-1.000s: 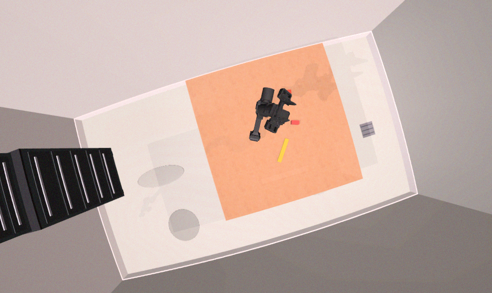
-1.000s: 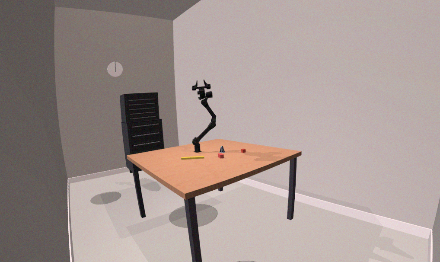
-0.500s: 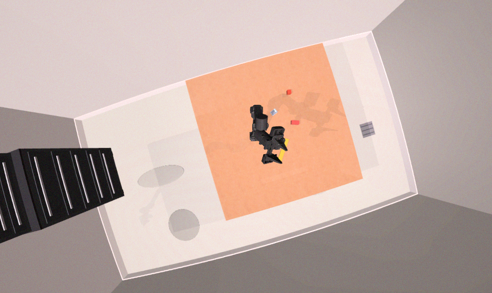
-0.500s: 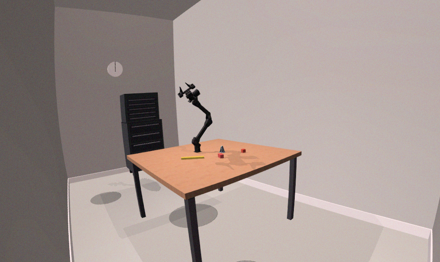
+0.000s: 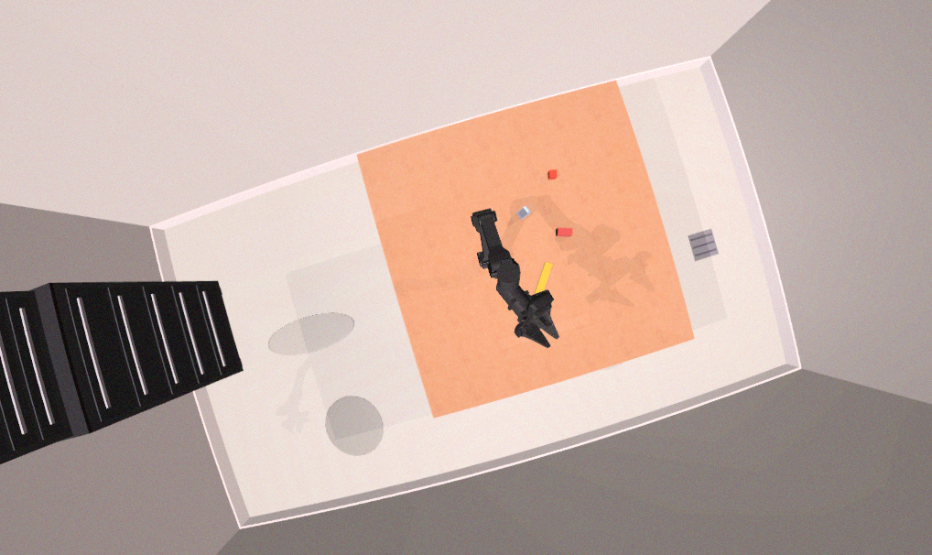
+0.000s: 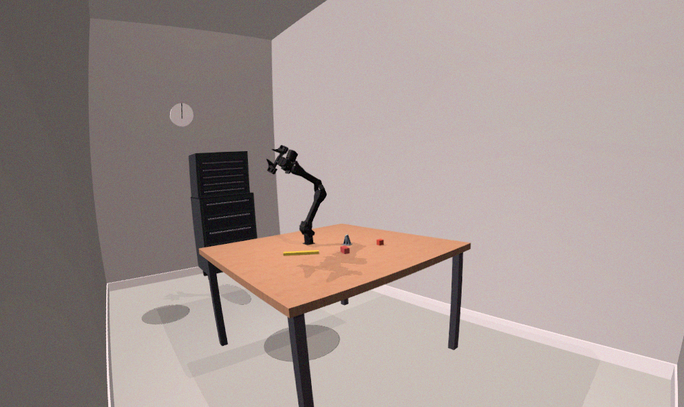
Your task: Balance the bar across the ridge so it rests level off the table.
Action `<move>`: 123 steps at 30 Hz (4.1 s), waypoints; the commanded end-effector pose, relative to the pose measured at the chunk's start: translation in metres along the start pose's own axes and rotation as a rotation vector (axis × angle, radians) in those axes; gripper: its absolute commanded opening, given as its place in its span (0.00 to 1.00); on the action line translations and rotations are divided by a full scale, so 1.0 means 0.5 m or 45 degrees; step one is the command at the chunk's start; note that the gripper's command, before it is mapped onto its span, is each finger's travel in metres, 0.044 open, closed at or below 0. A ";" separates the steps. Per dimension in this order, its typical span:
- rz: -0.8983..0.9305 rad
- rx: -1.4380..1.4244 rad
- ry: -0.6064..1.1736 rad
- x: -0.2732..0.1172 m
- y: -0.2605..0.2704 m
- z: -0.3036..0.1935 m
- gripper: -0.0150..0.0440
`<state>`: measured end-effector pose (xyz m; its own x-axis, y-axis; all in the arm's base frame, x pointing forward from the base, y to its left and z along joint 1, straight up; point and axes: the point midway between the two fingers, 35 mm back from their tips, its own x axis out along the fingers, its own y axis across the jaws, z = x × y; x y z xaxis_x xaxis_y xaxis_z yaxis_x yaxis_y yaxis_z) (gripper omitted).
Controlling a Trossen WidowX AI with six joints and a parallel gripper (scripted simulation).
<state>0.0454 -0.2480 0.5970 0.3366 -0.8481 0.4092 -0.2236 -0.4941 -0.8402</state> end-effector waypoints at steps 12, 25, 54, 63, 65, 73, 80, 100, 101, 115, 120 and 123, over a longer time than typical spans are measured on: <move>0.463 0.237 -0.251 0.067 0.244 0.143 0.79; 1.078 0.360 -0.532 0.016 0.483 0.348 0.79; 2.211 -0.132 -1.179 -0.349 0.708 0.617 0.79; 2.211 -0.132 -1.179 -0.364 0.745 0.634 0.79; 2.211 -0.132 -1.179 -0.375 0.767 0.643 0.79; 2.212 -0.132 -1.179 -0.385 0.786 0.651 0.79; 2.212 -0.132 -1.179 -0.392 0.802 0.658 0.79; 2.212 -0.132 -1.179 -0.405 0.828 0.669 0.79; 2.212 -0.132 -1.179 -0.405 0.828 0.669 0.79; 2.216 -0.121 -1.177 -0.405 0.826 0.670 0.44; 2.216 -0.121 -1.177 -0.403 0.824 0.669 0.32; 2.215 -0.121 -1.177 -0.395 0.813 0.665 0.25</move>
<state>0.1906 -0.2157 0.0495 0.0170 -0.0110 -0.9998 -0.8103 0.5857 -0.0202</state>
